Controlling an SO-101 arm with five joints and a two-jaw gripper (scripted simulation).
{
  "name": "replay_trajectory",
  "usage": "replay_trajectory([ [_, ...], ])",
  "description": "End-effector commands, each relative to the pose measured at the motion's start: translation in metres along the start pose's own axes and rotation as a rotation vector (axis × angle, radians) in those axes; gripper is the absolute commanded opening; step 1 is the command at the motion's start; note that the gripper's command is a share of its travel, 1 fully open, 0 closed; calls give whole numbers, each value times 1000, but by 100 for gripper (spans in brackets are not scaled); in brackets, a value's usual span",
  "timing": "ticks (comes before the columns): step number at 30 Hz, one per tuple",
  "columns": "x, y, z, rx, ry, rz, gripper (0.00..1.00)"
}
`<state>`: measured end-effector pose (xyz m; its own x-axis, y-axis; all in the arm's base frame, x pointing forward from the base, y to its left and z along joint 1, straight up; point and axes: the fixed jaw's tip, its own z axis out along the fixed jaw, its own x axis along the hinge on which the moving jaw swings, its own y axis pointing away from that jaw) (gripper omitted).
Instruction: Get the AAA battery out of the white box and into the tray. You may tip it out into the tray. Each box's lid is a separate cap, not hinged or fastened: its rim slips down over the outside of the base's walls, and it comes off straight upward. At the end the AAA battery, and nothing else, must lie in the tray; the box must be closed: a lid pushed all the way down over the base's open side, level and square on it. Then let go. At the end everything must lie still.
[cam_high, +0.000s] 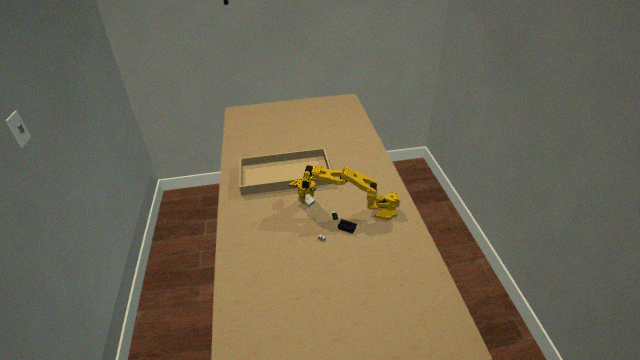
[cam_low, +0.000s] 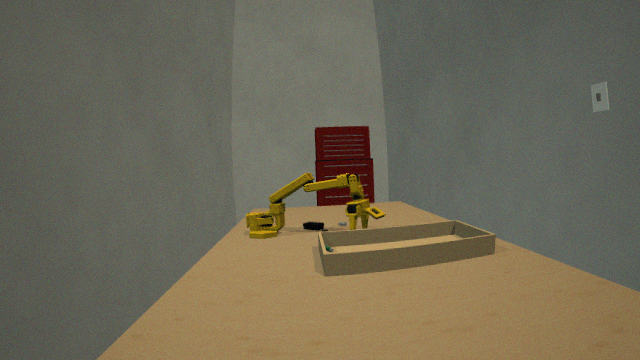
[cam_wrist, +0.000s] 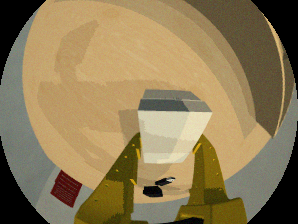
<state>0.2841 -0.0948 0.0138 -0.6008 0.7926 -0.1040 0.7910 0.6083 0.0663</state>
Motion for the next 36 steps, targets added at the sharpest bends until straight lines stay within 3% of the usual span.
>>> replay_trajectory([
  [1,-7,3,-9,-27,-42,-7,27],
  [18,-7,3,-13,-31,-48,-8,28],
  [26,-8,4,-22,-39,-62,-11,28],
  [36,-10,4,-44,-62,-99,-17,28],
])
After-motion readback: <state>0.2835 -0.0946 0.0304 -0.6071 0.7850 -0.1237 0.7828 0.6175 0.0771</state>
